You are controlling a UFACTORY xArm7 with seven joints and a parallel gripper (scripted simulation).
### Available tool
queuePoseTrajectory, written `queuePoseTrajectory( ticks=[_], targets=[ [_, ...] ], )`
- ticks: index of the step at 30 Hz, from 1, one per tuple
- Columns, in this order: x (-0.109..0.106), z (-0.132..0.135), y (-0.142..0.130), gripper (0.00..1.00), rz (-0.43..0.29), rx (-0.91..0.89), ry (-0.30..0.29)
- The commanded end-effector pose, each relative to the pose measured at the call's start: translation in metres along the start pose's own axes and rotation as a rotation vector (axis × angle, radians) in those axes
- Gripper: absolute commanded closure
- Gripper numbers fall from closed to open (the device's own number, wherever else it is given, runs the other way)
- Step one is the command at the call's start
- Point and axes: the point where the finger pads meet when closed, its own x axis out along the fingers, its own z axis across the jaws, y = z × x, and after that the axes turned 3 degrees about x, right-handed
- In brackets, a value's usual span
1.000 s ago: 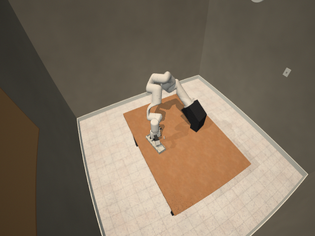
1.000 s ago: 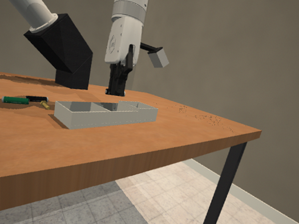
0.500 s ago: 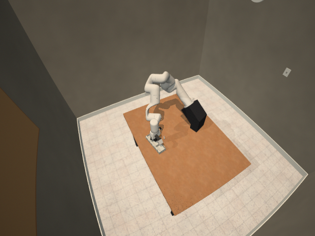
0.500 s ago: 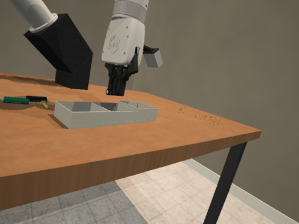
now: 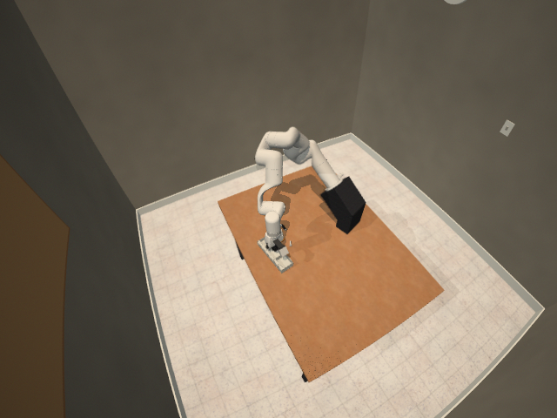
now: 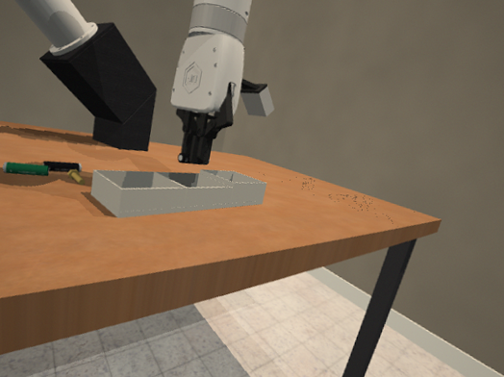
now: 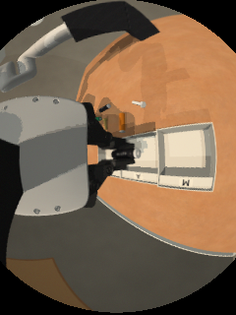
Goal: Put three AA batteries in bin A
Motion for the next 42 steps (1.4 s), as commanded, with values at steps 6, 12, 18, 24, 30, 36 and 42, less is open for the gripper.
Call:
queuePoseTrajectory(
  ticks=[6, 12, 18, 24, 30, 36, 42],
  targets=[
    [0.014, 0.001, 0.001, 1.0, 0.002, 0.0, -0.003],
    [0.026, 0.001, 0.001, 1.0, 0.002, 0.0, -0.003],
    [0.034, 0.001, 0.001, 1.0, 0.002, 0.0, -0.003],
    [0.038, 0.002, 0.001, 1.0, 0.002, 0.0, -0.003],
    [0.038, 0.002, 0.001, 1.0, 0.002, 0.0, -0.003],
    [0.038, 0.002, 0.001, 1.0, 0.002, 0.0, -0.003],
    [0.038, 0.002, 0.001, 0.72, 0.002, 0.0, -0.003]
  ],
)
